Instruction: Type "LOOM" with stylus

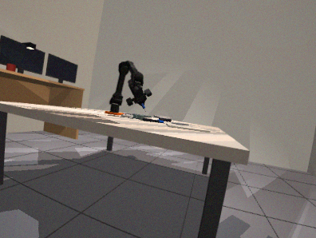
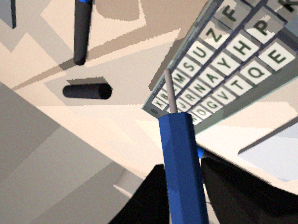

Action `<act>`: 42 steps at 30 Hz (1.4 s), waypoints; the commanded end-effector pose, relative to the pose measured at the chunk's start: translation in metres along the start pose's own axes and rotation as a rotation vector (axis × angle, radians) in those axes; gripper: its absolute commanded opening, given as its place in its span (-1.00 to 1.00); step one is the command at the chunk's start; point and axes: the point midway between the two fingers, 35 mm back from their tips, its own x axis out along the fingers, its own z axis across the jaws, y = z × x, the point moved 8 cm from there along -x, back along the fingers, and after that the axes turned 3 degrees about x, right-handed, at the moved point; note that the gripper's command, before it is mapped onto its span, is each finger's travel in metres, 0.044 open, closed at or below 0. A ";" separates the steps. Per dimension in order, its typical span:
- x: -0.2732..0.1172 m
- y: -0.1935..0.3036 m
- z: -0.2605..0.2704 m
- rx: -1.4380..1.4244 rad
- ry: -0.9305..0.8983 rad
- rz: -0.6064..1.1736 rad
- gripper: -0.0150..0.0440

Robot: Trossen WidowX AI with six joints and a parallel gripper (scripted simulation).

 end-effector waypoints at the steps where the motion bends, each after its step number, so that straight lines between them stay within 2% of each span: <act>1: 0.008 0.001 0.009 0.114 0.000 0.035 -0.49; 21: 0.048 0.016 0.050 0.698 0.074 0.185 -0.49; 41: 0.071 -0.003 0.032 0.718 0.079 0.189 -0.49; 42: 0.072 -0.004 0.032 0.718 0.079 0.189 -0.40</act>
